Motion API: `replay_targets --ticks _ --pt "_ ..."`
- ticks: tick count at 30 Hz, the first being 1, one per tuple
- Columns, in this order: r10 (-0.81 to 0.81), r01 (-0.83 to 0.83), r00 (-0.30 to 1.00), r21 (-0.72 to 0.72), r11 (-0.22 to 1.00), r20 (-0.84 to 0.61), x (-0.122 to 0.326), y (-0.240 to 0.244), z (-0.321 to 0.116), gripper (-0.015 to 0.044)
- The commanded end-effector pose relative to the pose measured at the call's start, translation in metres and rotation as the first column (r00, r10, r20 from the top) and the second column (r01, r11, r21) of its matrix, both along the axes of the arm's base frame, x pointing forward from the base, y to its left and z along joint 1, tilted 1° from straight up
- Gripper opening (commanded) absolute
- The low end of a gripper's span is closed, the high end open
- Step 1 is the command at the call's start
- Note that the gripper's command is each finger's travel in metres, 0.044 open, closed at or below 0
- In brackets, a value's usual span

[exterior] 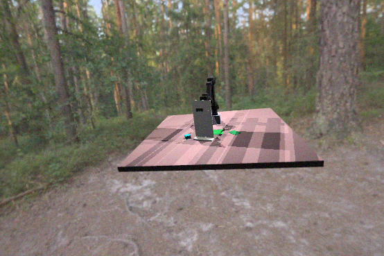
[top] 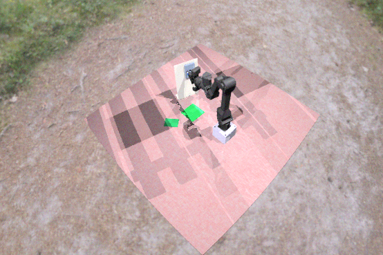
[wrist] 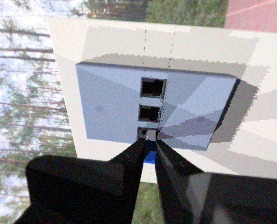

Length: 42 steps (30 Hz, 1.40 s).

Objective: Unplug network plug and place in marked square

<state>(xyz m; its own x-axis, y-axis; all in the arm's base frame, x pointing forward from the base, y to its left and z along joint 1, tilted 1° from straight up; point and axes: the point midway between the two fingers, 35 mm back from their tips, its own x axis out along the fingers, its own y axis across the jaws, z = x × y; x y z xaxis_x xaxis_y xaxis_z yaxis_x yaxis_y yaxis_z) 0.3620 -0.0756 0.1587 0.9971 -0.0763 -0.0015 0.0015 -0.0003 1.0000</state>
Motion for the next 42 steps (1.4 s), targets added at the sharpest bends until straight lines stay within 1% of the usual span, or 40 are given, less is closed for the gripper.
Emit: replay_targets --ticks 1,42 --pt "0.003 -0.003 1.0 0.004 1.0 -0.003 -0.003 0.001 -0.001 0.0" --pt "0.003 -0.003 1.0 0.005 1.0 -0.004 -0.024 0.008 -0.001 0.0"
